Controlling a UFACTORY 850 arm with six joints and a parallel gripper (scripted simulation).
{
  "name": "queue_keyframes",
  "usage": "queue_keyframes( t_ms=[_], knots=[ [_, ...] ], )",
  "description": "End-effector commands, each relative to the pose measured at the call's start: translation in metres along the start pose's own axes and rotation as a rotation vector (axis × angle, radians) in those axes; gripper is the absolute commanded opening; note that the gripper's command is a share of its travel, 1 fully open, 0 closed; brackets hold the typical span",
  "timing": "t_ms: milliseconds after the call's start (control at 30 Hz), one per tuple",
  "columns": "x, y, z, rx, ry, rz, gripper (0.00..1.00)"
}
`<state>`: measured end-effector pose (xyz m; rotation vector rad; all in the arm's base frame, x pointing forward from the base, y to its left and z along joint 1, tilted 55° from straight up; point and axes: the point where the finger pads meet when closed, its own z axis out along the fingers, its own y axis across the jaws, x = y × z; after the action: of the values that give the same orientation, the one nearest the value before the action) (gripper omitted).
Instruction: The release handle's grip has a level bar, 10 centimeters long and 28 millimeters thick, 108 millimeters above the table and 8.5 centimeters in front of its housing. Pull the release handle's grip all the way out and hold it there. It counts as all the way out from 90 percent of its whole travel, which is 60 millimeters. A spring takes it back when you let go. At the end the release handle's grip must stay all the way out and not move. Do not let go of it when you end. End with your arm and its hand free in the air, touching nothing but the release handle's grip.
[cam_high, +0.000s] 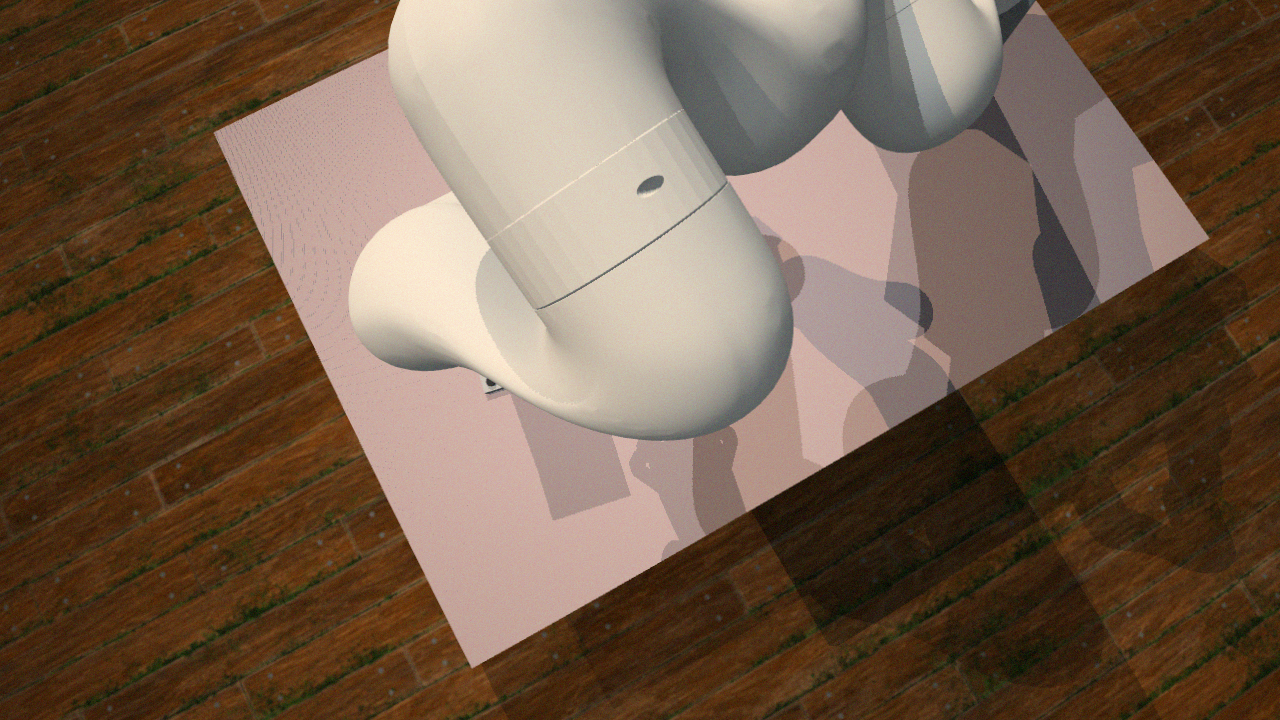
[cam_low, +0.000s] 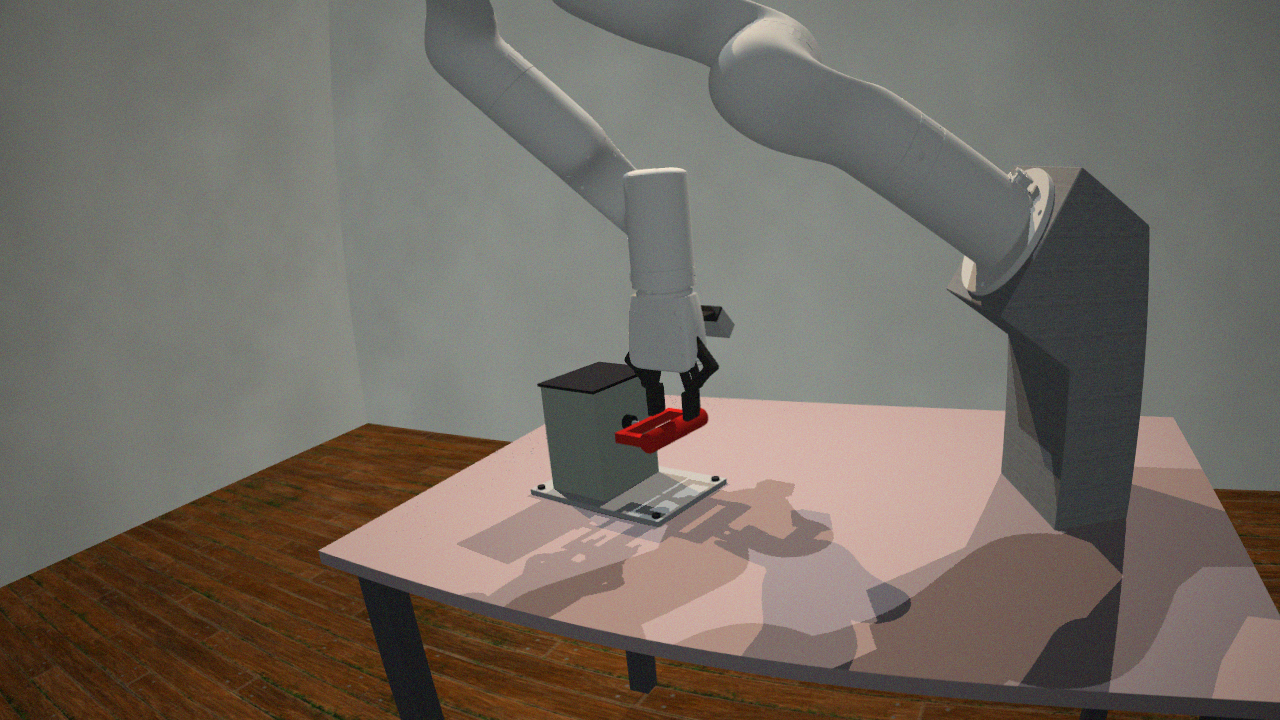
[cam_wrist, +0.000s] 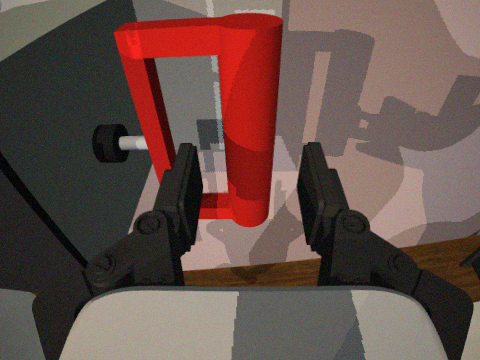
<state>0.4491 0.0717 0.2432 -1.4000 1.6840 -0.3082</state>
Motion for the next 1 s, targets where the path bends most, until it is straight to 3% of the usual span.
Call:
queue_keyframes(
  t_ms=[0,967],
  knots=[
    [0.0,0.0,0.001,0.0,0.0,0.0,0.56],
    [0.0,0.0,0.034,0.0,0.0,0.0,0.56]
  ],
)
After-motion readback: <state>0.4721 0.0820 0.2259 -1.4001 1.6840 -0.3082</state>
